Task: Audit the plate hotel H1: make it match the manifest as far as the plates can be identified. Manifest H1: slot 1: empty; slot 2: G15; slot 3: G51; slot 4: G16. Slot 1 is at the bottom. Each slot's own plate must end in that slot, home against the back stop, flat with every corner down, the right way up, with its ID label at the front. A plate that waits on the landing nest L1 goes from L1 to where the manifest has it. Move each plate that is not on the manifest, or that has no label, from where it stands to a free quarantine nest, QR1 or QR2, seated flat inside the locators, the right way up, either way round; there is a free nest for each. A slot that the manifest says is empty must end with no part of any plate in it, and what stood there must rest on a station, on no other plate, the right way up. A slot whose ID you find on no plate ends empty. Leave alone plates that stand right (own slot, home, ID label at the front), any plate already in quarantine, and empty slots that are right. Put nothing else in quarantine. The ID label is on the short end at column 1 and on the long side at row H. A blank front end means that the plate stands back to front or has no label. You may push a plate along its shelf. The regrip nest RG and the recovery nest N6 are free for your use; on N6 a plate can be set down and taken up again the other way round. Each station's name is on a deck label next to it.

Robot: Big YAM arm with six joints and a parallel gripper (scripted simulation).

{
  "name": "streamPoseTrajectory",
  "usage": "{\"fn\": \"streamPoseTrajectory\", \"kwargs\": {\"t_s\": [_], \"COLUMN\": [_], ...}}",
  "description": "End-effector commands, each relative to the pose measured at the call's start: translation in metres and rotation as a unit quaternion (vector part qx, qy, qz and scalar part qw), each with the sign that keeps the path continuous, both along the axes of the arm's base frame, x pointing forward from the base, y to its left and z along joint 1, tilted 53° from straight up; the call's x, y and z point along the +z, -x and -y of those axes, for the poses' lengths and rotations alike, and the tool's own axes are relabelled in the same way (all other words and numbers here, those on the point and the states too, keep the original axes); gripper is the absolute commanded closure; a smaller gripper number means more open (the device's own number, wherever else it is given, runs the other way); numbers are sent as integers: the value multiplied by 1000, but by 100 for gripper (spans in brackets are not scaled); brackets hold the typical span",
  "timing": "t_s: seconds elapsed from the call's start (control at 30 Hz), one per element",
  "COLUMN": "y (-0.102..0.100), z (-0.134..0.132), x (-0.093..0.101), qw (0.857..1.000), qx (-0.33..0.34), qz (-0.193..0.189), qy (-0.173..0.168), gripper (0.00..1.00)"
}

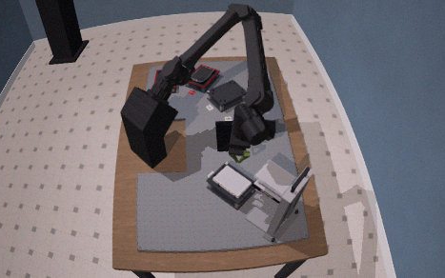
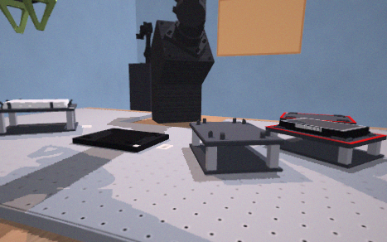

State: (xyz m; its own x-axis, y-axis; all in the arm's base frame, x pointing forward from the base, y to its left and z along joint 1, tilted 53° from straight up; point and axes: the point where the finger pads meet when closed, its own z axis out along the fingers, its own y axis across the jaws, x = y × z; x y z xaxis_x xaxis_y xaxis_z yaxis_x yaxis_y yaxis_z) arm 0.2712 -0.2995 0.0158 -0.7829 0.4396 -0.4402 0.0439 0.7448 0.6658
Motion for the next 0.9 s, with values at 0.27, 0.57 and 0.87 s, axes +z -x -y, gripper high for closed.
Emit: {"fn": "streamPoseTrajectory", "kwargs": {"t_s": [0.27,0.57,0.87], "y": [15,13,13], "z": [34,21,21], "x": [-17,-15,-16], "qw": [993,977,956], "qx": [-89,-137,-186], "qz": [-54,-101,-142], "qy": [-60,-125,-177], "gripper": [0,0,0]}}
